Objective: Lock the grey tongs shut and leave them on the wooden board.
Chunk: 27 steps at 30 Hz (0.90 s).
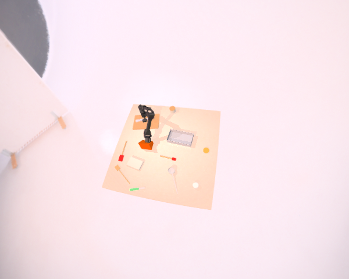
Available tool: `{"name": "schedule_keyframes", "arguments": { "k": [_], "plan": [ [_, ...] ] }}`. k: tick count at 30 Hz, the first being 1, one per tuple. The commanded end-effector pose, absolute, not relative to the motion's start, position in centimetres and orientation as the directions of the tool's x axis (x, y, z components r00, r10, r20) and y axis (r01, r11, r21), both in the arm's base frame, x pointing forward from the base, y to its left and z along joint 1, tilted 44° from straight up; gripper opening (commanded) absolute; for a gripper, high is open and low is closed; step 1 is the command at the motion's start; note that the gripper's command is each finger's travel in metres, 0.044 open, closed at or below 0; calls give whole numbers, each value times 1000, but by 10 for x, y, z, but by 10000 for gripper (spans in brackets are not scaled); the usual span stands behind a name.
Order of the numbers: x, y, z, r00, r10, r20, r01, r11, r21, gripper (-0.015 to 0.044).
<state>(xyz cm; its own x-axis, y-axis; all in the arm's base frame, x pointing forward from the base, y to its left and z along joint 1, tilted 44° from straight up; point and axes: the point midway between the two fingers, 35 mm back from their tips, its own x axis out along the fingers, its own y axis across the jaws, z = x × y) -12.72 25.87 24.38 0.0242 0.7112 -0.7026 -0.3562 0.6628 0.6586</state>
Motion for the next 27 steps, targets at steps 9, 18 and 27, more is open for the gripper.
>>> {"name": "schedule_keyframes", "arguments": {
  "k": [9, 18, 27],
  "plan": [
    [-65, 253, 279, 21, 684, -729, -356, 687, 634, 440],
    [5, 206, 329, 25, 704, -710, -362, 669, 650, 440],
    [15, 180, 348, 35, 719, -694, -370, 655, 659, 440]
  ]
}}
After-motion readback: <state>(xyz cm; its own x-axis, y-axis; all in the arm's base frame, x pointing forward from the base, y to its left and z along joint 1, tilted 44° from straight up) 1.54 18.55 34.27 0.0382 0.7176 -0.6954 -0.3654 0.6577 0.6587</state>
